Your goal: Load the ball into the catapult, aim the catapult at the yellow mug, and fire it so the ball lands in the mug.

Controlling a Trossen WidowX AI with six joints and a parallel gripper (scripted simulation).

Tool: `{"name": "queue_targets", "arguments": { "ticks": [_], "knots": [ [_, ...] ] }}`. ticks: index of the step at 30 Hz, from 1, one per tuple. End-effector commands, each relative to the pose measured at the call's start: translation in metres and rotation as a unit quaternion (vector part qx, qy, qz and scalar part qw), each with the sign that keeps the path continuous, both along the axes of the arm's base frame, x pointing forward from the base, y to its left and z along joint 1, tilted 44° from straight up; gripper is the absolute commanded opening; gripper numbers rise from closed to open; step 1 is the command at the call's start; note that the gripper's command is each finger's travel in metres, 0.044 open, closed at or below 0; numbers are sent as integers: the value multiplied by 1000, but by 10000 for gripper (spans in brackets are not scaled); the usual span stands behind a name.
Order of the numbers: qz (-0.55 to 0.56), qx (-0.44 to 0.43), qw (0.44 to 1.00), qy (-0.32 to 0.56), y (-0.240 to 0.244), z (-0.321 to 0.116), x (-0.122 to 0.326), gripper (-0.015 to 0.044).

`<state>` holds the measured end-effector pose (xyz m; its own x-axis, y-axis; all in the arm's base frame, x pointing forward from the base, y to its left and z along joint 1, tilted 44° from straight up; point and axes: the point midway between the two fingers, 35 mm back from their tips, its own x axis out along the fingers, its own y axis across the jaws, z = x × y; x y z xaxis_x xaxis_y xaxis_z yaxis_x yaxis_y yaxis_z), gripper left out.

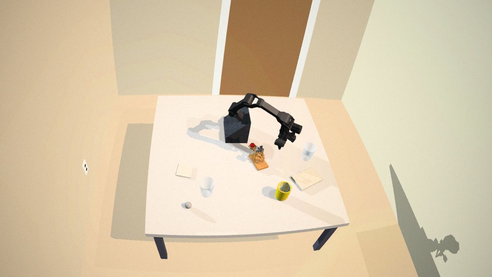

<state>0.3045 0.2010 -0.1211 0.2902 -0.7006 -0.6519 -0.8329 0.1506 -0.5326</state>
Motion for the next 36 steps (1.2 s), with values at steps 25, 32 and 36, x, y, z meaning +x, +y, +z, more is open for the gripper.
{"name": "queue_targets", "arguments": {
  "ticks": [25, 32, 36],
  "knots": [
    [113, -370, 875, 292, -82, 23, -123, 0],
    [119, -400, 853, 312, -87, 29, -129, 0],
    [119, -400, 853, 312, -87, 29, -129, 0]
  ]
}}
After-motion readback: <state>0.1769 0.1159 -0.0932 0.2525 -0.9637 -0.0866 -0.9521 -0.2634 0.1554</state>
